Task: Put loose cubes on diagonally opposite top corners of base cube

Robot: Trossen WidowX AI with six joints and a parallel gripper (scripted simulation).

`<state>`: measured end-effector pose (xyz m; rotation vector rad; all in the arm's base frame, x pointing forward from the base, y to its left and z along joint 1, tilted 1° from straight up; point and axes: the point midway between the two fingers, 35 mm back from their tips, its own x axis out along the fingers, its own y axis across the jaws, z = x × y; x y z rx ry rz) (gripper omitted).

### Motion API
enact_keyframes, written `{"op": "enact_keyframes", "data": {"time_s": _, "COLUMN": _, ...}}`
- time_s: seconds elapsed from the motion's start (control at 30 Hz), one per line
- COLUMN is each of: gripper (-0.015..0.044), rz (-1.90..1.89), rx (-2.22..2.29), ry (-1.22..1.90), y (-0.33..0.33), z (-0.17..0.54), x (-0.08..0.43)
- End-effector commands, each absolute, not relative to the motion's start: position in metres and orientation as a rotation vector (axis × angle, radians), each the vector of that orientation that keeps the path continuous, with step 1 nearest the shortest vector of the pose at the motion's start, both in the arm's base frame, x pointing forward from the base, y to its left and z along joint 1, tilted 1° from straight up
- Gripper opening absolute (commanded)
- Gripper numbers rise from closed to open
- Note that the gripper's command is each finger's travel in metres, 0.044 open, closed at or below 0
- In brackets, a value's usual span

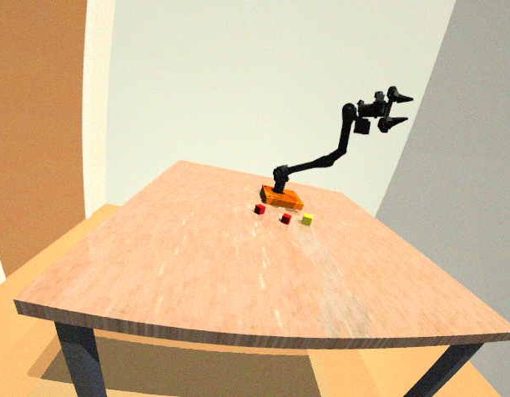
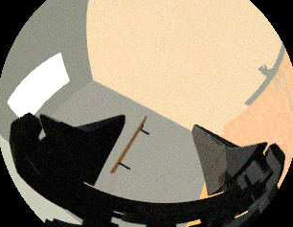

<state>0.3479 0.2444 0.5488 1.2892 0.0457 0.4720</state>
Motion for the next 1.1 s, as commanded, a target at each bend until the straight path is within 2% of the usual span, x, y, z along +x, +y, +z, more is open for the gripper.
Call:
{"op": "enact_keyframes", "data": {"time_s": 0.0, "gripper": 0.0374, "rz": 0.480, "rx": 1.295, "ry": 0.042, "y": 0.245, "z": 0.551, "x": 0.346}}
{"op": "enact_keyframes", "data": {"time_s": 0.13, "gripper": 0.0269, "rz": 0.638, "rx": 1.403, "ry": -0.029, "y": 0.245, "z": 0.593, "x": 0.305}}
{"op": "enact_keyframes", "data": {"time_s": 0.17, "gripper": 0.0265, "rz": 0.686, "rx": 1.436, "ry": -0.050, "y": 0.243, "z": 0.605, "x": 0.292}}
{"op": "enact_keyframes", "data": {"time_s": 0.37, "gripper": 0.0265, "rz": 0.936, "rx": 1.611, "ry": -0.153, "y": 0.222, "z": 0.662, "x": 0.224}}
{"op": "enact_keyframes", "data": {"time_s": 0.57, "gripper": 0.0265, "rz": 1.218, "rx": 1.815, "ry": -0.265, "y": 0.173, "z": 0.711, "x": 0.149}}
{"op": "enact_keyframes", "data": {"time_s": 0.83, "gripper": 0.0265, "rz": 1.579, "rx": 2.093, "ry": -0.417, "y": 0.074, "z": 0.746, "x": 0.069}}
{"op": "enact_keyframes", "data": {"time_s": 1.07, "gripper": 0.0265, "rz": 1.873, "rx": 2.341, "ry": -0.570, "y": -0.031, "z": 0.744, "x": 0.028}}
